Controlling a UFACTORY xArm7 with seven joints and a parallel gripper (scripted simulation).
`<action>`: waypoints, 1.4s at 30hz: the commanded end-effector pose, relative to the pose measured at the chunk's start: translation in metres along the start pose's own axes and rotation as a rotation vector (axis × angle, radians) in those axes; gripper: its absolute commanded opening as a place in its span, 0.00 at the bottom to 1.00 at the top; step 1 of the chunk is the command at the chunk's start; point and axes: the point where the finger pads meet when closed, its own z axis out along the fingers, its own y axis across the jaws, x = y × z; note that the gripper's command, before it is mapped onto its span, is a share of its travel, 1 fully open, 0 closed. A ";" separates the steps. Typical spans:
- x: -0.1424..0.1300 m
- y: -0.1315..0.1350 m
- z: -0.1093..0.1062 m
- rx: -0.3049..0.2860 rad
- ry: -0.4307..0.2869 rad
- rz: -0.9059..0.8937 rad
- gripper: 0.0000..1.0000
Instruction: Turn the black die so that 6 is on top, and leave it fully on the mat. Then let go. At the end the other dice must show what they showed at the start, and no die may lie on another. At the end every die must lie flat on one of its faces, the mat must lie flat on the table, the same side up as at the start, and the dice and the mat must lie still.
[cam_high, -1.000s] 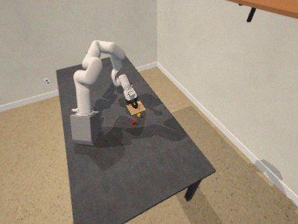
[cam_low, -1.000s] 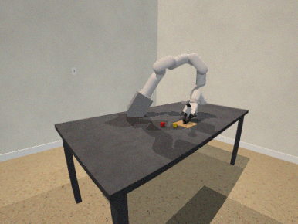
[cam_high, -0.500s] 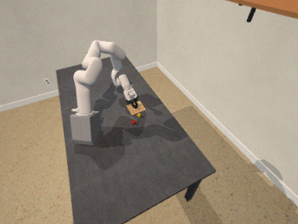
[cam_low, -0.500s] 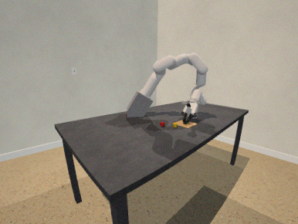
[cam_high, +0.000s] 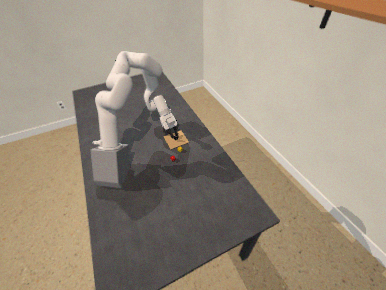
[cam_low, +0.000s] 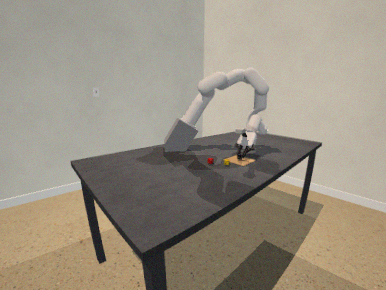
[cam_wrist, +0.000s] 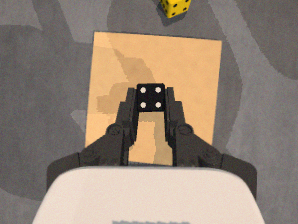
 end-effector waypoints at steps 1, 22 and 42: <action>0.008 -0.001 -0.008 0.002 0.001 0.003 0.21; 0.045 -0.001 -0.045 0.002 0.001 0.003 0.21; 0.047 0.005 -0.042 -0.031 -0.141 -0.002 0.21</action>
